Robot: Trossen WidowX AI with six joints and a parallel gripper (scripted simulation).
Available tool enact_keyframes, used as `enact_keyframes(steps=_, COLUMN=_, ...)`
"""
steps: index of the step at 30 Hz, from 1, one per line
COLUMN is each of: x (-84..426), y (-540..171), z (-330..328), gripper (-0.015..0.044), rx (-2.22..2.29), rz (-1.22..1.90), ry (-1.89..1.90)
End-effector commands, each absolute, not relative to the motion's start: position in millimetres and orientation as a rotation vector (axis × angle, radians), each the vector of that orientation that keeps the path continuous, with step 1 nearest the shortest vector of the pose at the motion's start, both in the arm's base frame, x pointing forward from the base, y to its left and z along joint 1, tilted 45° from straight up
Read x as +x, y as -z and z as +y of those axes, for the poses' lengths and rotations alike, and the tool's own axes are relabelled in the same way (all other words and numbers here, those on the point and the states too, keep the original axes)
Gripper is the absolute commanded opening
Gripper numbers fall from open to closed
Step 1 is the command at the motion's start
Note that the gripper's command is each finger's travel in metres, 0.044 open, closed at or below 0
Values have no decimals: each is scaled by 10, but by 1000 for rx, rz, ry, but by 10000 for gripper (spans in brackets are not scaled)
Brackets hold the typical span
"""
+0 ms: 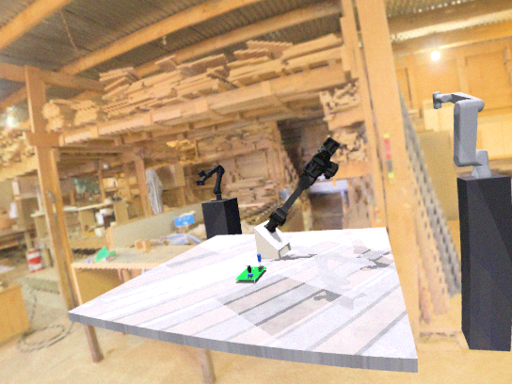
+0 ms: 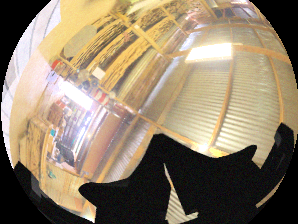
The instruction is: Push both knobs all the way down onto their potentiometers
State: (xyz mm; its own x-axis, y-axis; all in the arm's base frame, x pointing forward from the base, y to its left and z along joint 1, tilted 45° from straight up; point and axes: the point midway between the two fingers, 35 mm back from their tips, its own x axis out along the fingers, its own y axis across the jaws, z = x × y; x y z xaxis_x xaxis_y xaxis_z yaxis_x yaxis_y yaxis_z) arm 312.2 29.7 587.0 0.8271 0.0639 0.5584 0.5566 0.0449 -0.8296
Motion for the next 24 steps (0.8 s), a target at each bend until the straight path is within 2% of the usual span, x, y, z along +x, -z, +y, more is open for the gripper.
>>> enact_keyframes(steps=1, x=3374, y=-5587, z=261, gripper=0, rx=-1483, rz=-437, ry=321)
enact_keyframes(steps=24, x=4175, y=-4113, z=166, gripper=0, rx=-1253, rz=-50, ry=-130)
